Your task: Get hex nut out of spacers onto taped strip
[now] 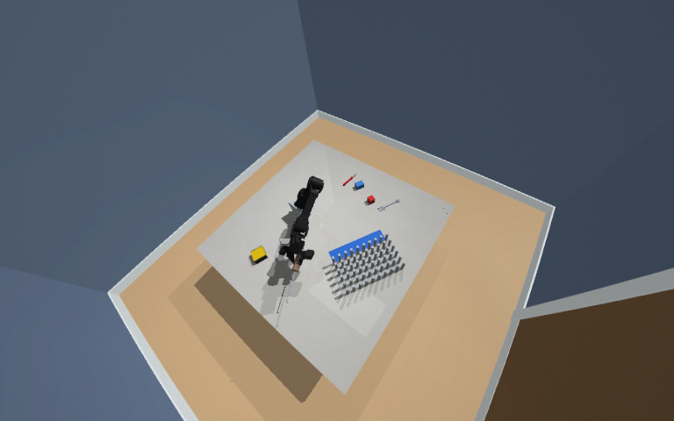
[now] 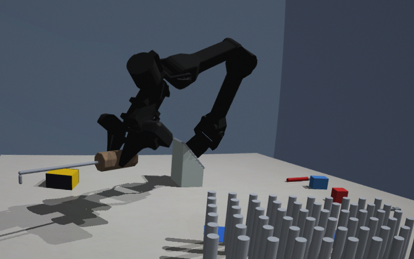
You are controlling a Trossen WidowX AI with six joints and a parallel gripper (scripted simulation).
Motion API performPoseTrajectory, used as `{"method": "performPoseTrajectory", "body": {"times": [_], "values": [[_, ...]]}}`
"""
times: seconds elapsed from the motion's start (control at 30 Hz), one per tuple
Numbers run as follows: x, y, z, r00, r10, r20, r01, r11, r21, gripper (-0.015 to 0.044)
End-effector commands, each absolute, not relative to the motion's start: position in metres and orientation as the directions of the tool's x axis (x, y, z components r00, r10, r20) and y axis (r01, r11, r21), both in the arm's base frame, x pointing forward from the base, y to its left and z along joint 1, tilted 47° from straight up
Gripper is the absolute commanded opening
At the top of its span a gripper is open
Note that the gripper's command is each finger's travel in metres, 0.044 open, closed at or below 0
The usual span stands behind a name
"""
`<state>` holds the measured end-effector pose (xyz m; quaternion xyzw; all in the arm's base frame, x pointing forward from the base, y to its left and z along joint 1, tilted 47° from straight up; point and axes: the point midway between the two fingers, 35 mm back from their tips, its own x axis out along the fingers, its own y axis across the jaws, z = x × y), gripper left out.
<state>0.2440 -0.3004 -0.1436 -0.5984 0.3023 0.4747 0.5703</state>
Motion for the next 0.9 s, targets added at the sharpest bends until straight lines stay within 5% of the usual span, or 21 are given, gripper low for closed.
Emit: {"method": "performPoseTrajectory", "body": {"times": [0.0, 0.87], "values": [[0.245, -0.297, -0.148, 0.363, 0.177, -0.915, -0.906, -0.165, -0.391, 0.0], [0.253, -0.275, -0.173, 0.363, 0.178, -0.915, -0.905, -0.165, -0.391, 0.0]]}}
